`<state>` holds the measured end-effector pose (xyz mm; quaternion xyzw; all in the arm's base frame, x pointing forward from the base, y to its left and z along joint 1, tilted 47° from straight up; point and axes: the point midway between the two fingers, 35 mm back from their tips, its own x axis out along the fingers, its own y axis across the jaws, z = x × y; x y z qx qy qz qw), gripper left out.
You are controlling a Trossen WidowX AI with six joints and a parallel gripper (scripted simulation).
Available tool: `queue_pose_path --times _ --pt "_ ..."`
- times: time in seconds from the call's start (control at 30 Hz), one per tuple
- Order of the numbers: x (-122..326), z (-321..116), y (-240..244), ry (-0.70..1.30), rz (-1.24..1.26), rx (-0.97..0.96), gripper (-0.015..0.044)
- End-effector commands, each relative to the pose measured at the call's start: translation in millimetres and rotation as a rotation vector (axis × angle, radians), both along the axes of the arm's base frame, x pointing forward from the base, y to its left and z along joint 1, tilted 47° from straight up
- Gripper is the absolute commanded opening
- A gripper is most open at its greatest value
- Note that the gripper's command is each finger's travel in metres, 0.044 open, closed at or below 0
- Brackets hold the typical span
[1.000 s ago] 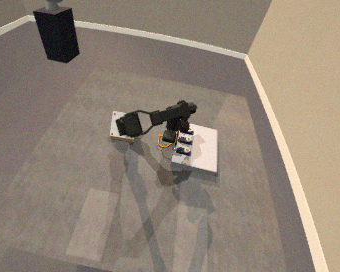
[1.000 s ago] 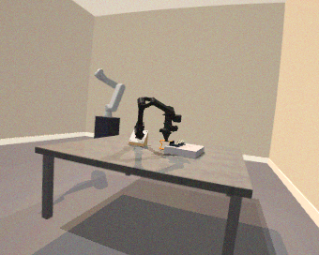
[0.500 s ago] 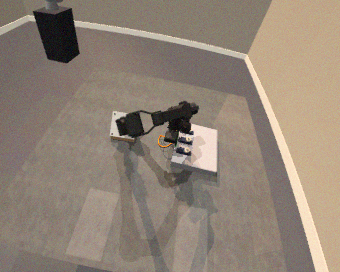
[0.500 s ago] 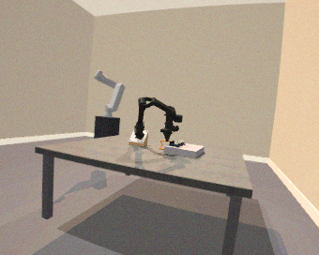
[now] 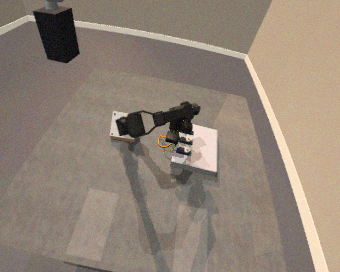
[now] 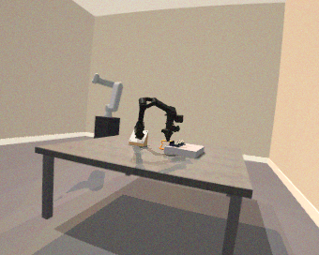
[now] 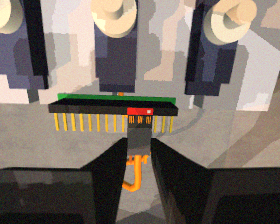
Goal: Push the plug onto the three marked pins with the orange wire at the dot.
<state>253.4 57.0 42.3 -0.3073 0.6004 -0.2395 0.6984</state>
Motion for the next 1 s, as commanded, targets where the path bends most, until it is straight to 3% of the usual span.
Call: queue_pose_path --times 0.0,0.4,0.97 --pt "0 -2 -2 -0.004 0.001 -0.002 0.0131" --pt "-10 39 41 -0.002 0.001 0.000 0.0440" --pt "-10 39 41 -0.002 0.001 0.000 0.0440"
